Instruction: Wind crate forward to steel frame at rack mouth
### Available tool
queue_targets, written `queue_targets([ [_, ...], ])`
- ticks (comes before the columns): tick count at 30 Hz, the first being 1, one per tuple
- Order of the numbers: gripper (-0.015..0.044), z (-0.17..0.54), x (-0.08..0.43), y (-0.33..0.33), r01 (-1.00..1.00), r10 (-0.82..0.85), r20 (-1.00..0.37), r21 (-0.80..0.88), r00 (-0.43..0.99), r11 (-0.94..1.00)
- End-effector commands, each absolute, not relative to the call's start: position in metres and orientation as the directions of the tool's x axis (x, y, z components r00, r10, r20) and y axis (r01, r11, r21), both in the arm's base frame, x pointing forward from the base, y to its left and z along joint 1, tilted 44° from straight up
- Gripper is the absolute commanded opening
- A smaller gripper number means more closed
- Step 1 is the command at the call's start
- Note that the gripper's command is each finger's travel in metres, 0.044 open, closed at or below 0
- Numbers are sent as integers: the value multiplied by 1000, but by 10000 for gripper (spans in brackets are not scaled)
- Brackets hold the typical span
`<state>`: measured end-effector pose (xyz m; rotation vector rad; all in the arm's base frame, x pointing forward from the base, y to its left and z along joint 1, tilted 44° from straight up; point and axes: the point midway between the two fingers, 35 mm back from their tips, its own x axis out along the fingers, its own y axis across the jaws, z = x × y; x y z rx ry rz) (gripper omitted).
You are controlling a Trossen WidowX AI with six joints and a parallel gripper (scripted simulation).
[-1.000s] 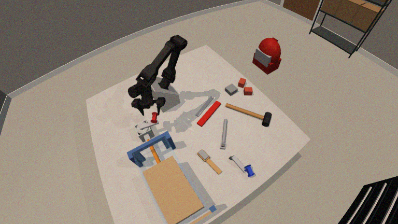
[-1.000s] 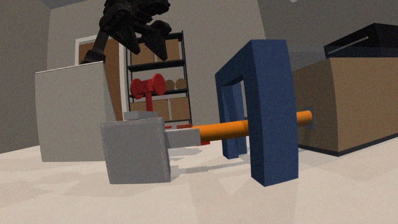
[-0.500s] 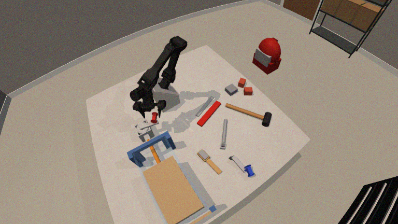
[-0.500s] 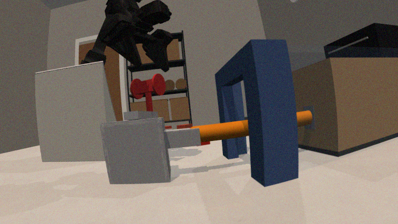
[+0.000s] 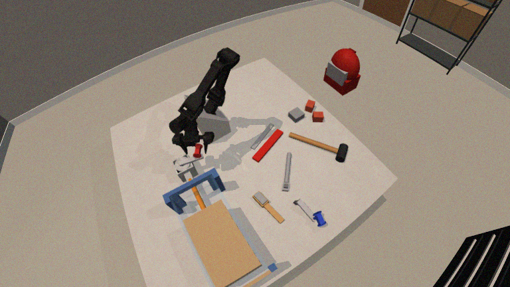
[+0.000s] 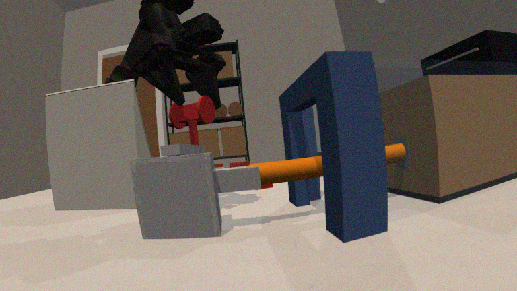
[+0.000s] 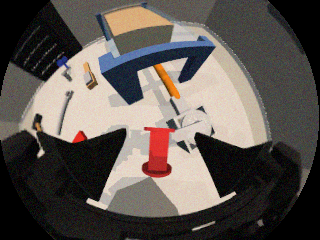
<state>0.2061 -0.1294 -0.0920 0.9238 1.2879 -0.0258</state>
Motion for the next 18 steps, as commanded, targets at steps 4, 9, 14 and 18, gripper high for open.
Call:
queue_targets([
  [4, 440, -100, 203, -118, 502, 473, -818, 575, 328, 646],
  [9, 440, -105, 202, -112, 502, 474, -818, 575, 328, 646],
  [14, 440, -107, 202, -110, 502, 474, -817, 575, 328, 646],
  [18, 361, -106, 203, -113, 497, 468, -821, 571, 328, 653],
])
